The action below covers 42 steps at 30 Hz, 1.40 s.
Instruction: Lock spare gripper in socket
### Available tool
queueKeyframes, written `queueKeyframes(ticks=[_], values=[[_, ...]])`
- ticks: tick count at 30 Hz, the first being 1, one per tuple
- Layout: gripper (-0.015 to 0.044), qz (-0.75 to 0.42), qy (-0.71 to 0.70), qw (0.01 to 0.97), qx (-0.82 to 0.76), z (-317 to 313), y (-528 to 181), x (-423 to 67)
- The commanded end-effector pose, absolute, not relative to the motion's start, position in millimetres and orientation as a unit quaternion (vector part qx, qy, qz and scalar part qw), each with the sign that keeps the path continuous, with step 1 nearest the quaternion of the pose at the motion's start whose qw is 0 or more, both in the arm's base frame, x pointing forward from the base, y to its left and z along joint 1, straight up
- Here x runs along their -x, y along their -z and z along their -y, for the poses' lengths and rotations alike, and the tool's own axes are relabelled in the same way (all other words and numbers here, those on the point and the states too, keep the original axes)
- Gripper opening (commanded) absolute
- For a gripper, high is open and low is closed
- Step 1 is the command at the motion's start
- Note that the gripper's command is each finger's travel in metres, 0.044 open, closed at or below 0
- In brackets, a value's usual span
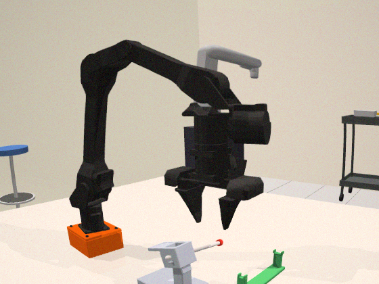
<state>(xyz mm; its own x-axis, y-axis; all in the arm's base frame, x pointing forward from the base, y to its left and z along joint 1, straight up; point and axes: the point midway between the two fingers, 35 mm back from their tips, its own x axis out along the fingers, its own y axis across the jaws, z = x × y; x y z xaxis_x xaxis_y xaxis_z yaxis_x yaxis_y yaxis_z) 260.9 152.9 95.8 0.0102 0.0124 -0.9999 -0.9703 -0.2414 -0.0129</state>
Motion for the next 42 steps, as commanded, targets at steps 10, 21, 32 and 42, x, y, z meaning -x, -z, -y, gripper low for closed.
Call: queueKeyframes(ticks=[10, 21, 32, 42], values=[[0.03, -0.428, -0.555, 0.441, 0.56, -152.0, -74.3, -263.2], [0.03, -0.428, -0.555, 0.441, 0.56, -152.2, -56.2, -264.5], [0.03, -0.428, -0.555, 0.441, 0.56, -151.8, -38.3, -264.9], [0.03, -0.428, -0.555, 0.441, 0.56, -151.3, -28.0, -264.6]])
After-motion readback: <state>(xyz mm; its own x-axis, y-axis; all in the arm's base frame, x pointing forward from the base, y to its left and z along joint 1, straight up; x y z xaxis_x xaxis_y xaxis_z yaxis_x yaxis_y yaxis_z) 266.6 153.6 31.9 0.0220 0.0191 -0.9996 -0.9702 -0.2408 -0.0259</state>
